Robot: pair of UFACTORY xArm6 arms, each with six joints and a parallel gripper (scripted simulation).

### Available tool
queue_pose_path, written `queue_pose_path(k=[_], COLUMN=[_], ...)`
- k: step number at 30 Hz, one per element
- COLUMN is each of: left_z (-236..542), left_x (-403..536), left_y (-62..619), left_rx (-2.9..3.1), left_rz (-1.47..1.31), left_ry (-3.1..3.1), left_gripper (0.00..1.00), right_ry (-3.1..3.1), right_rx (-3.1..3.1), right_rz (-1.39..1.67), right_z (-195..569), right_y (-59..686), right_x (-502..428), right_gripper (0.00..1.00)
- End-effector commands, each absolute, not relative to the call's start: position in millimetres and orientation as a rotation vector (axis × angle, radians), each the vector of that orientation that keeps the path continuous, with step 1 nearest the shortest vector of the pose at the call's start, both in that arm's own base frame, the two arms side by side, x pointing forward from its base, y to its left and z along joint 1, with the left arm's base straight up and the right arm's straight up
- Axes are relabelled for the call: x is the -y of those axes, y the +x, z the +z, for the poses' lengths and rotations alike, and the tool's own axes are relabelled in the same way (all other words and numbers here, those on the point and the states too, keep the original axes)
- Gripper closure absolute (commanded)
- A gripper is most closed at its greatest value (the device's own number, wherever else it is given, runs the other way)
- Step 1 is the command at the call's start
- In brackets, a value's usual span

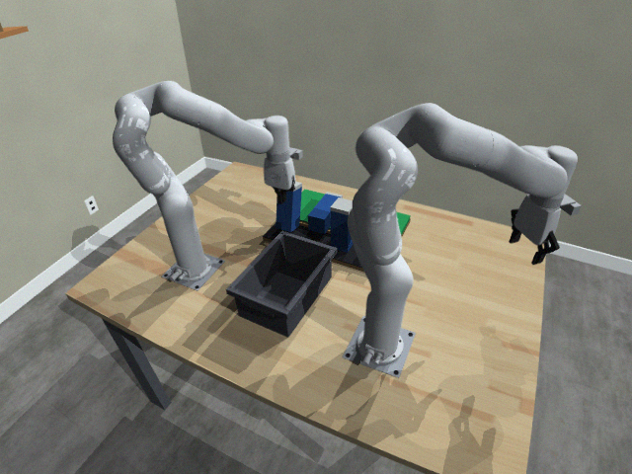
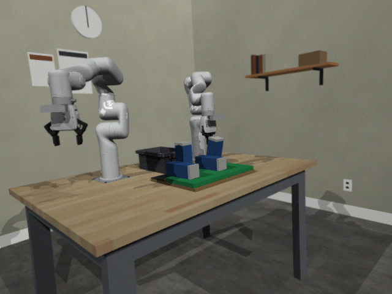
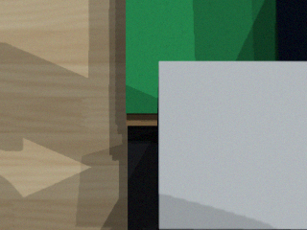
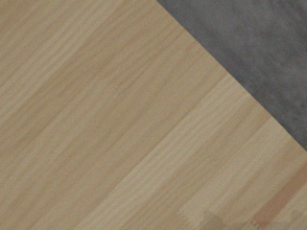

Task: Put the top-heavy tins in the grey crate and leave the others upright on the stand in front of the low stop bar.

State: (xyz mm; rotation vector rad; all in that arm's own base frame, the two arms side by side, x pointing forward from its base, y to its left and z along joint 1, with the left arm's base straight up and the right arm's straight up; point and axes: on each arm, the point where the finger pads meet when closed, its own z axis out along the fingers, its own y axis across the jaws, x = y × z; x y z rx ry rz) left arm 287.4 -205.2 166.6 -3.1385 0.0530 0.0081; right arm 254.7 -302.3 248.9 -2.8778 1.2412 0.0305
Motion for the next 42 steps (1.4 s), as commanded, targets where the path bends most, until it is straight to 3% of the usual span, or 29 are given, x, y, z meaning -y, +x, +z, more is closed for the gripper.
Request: queue_pose_path(k=[1,42], left_z=[168,168], left_x=[206,206], left_y=[288,265], left_rx=[-0.053,-0.055], left_rz=[0.002,0.002], left_ry=[-3.141,-3.141], left_gripper=[1.00,1.00], right_ry=[-2.880,-2.880], right_rx=[-1.242,-1.242], right_rz=[0.025,0.025], right_z=[250,250], right_y=[255,255], right_x=[303,303], right_gripper=[0.00,0.00])
